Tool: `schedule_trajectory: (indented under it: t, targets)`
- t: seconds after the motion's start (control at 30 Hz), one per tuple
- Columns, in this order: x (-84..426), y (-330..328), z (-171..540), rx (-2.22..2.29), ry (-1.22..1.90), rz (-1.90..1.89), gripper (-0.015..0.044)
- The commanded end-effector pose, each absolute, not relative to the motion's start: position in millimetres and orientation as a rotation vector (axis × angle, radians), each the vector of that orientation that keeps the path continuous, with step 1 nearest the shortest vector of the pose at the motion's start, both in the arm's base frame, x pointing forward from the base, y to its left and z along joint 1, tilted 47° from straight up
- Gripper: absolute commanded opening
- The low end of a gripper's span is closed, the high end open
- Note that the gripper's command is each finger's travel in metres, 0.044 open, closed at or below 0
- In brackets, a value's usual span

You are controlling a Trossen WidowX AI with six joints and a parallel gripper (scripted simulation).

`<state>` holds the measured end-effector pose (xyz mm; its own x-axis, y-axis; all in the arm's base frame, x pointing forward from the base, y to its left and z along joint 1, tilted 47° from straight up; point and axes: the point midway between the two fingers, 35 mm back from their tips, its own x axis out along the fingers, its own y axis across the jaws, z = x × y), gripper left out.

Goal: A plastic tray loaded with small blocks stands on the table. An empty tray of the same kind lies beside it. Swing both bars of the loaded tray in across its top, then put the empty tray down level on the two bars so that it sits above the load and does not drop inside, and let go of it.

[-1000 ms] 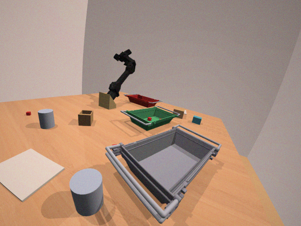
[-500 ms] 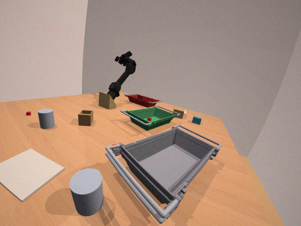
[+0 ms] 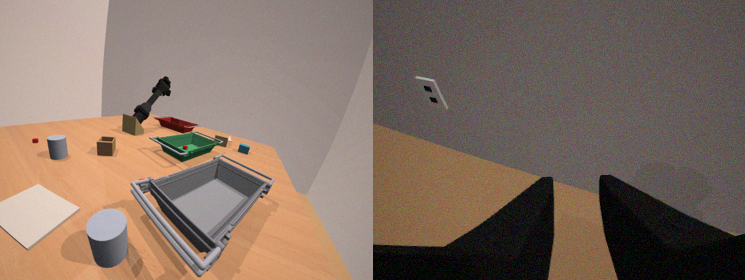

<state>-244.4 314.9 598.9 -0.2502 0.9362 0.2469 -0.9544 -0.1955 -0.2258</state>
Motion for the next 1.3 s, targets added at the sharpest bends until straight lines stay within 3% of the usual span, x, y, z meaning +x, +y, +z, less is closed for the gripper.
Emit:
schedule_trajectory:
  t: [0.0,0.67,1.27]
  targets:
    - [-215,346,588,0.002,-0.386,1.720,0.0082]
    - [21,441,525,-0.282,-0.247,1.362,0.0082]
    - [265,378,435,-0.342,0.163,1.015,0.0082]
